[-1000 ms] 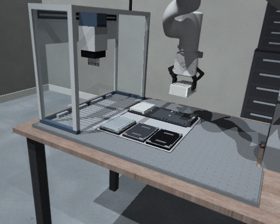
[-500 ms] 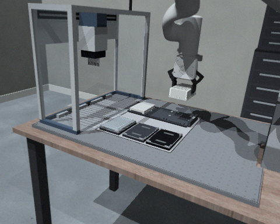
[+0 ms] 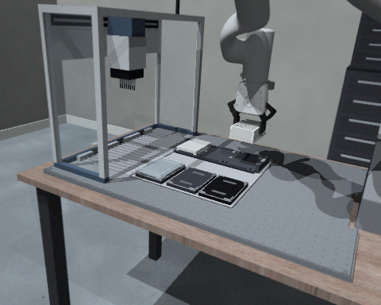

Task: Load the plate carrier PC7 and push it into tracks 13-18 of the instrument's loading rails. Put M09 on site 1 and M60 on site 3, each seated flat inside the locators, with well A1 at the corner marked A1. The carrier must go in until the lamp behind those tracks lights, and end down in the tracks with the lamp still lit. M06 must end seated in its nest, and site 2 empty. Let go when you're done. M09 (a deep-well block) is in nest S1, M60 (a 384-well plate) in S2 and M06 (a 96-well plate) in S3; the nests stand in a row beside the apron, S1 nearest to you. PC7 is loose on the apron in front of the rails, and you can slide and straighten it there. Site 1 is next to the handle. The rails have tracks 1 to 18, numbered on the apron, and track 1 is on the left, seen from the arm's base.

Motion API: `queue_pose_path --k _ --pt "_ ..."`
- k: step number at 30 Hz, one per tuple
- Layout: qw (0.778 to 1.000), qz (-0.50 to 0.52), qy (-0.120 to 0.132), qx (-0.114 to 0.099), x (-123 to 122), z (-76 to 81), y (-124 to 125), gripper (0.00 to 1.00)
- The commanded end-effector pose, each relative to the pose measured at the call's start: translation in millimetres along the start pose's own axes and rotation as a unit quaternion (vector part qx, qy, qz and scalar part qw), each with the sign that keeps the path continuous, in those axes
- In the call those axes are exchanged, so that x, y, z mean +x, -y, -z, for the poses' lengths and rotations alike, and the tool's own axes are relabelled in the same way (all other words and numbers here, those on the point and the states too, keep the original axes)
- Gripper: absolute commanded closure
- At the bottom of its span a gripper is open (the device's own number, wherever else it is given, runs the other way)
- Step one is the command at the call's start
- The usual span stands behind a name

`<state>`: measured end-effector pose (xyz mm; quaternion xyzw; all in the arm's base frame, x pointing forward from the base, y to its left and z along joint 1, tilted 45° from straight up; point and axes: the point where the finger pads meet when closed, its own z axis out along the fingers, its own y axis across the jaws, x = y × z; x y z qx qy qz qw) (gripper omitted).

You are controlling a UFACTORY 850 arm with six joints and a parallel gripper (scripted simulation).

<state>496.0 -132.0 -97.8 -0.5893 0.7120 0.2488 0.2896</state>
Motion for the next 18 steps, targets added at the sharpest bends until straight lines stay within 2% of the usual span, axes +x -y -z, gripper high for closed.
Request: queue_pose_path --k 1,18 --pt "1.0 0.0 0.0 0.001 0 -6.1 1 1.0" --pt "1.0 0.0 0.0 0.001 0 -31.1 1 1.0"
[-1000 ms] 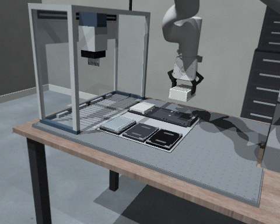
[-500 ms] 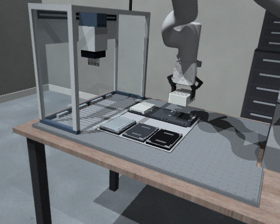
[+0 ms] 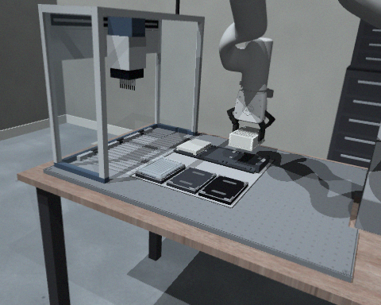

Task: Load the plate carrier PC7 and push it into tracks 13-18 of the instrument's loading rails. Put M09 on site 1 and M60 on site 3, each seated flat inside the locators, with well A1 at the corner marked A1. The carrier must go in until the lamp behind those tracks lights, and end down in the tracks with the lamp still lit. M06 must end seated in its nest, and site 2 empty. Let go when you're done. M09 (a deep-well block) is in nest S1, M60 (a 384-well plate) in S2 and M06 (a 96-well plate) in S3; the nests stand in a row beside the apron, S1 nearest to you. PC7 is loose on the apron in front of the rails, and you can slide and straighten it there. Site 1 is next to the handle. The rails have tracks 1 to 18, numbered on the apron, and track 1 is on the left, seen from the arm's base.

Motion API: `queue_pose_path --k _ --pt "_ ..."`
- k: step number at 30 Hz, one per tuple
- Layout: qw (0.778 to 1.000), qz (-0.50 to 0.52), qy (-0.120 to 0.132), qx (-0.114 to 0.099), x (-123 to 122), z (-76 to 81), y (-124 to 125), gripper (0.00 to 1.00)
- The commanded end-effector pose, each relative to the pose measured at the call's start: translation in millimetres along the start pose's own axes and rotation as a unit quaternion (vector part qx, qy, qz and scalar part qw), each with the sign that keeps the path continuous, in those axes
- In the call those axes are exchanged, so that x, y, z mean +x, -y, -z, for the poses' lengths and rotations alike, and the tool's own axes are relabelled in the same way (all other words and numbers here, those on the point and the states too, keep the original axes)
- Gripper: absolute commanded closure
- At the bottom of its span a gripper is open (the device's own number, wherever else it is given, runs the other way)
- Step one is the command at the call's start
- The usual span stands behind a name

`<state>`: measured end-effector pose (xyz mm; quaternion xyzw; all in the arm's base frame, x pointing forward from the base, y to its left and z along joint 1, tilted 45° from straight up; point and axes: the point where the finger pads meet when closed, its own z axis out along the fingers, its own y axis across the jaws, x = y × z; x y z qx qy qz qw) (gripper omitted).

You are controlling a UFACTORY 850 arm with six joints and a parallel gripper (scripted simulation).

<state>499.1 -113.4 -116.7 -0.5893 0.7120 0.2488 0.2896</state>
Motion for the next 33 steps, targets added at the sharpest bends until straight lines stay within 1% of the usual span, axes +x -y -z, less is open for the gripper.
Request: queue_pose_path --k 1,6,8,23,25,31,33 --pt "1.0 0.0 0.0 0.001 0 -6.1 1 1.0" --pt "1.0 0.0 0.0 0.001 0 -14.5 1 1.0" --pt "1.0 0.0 0.0 0.001 0 -14.5 1 1.0" --pt "1.0 0.0 0.0 0.001 0 -39.5 1 1.0" --pt "1.0 0.0 0.0 0.001 0 -39.5 1 1.0" --pt "1.0 0.0 0.0 0.001 0 -49.5 1 1.0" --pt "1.0 0.0 0.0 0.001 0 -50.1 1 1.0"
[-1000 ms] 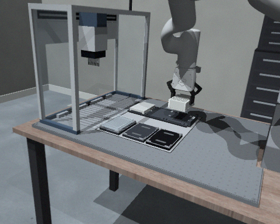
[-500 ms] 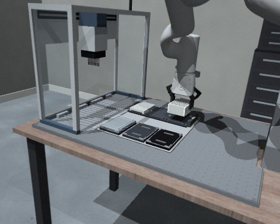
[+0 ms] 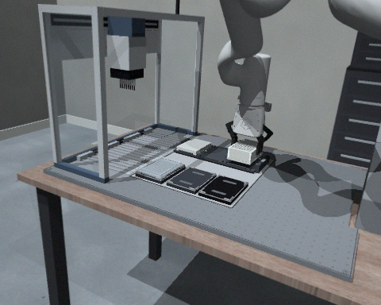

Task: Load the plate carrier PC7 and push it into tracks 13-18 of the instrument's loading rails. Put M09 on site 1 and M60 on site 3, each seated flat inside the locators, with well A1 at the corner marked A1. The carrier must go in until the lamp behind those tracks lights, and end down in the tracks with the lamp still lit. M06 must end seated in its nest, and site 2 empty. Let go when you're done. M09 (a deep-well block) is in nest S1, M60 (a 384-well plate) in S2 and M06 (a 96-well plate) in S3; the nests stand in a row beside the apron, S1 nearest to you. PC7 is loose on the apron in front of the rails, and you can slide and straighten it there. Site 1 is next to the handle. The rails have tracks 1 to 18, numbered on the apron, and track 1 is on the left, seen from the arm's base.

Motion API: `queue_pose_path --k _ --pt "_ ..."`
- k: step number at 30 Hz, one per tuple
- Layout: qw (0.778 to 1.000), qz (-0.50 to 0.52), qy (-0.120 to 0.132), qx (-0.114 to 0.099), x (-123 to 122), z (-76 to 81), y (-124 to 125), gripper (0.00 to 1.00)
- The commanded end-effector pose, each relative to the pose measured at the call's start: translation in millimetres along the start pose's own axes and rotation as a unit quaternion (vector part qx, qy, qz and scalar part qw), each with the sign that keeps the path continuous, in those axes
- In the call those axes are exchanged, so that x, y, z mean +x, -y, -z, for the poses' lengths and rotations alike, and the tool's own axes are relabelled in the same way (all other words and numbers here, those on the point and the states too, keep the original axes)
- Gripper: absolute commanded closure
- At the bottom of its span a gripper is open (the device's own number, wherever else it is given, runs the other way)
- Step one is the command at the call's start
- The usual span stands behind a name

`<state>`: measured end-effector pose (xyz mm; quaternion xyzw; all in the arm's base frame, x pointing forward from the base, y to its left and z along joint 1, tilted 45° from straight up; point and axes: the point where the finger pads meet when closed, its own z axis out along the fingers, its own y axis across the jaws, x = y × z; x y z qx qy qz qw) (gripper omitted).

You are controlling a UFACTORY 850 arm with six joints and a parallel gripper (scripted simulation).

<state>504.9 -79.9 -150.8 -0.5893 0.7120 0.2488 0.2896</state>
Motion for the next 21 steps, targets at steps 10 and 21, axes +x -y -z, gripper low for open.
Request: queue_pose_path --k 10,21 --pt "1.0 0.0 0.0 0.001 0.2 -1.9 1.0 1.0" --pt "1.0 0.0 0.0 0.001 0.2 -3.9 1.0 1.0"
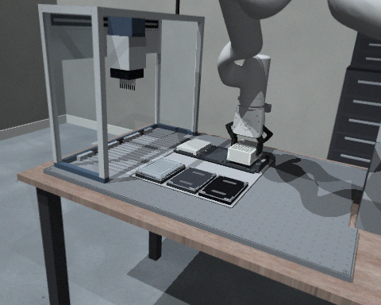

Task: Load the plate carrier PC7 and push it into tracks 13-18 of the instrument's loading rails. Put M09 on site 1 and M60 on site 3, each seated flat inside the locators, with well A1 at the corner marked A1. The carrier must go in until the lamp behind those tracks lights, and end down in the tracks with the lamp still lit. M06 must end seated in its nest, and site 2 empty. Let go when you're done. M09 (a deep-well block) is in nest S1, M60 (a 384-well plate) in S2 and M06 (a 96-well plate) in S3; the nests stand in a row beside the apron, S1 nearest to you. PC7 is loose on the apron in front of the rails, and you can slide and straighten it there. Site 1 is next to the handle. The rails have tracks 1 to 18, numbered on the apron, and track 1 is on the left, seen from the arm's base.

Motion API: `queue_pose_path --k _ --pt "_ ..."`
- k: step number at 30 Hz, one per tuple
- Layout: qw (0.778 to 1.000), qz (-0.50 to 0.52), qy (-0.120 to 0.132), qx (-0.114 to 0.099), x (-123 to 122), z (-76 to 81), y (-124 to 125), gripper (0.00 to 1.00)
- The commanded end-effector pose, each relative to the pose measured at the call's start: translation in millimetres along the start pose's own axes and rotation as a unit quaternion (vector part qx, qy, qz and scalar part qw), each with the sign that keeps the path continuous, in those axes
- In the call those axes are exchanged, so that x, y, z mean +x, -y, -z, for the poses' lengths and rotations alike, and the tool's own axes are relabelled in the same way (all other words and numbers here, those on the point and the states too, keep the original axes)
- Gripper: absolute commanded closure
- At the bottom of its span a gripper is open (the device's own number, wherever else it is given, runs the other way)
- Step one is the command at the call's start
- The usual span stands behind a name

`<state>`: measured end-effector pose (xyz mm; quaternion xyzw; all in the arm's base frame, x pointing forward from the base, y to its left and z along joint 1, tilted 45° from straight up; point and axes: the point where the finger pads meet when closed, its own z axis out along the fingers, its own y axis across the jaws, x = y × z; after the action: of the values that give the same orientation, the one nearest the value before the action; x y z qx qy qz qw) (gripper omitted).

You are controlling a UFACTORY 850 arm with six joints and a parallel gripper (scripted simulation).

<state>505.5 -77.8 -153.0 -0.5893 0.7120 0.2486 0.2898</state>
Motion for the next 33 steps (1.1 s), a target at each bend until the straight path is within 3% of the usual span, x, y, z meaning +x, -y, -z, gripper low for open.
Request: queue_pose_path --k 1,33 --pt "1.0 0.0 0.0 0.001 0 -1.5 1 1.0" --pt "1.0 0.0 0.0 0.001 0 -12.3 1 1.0"
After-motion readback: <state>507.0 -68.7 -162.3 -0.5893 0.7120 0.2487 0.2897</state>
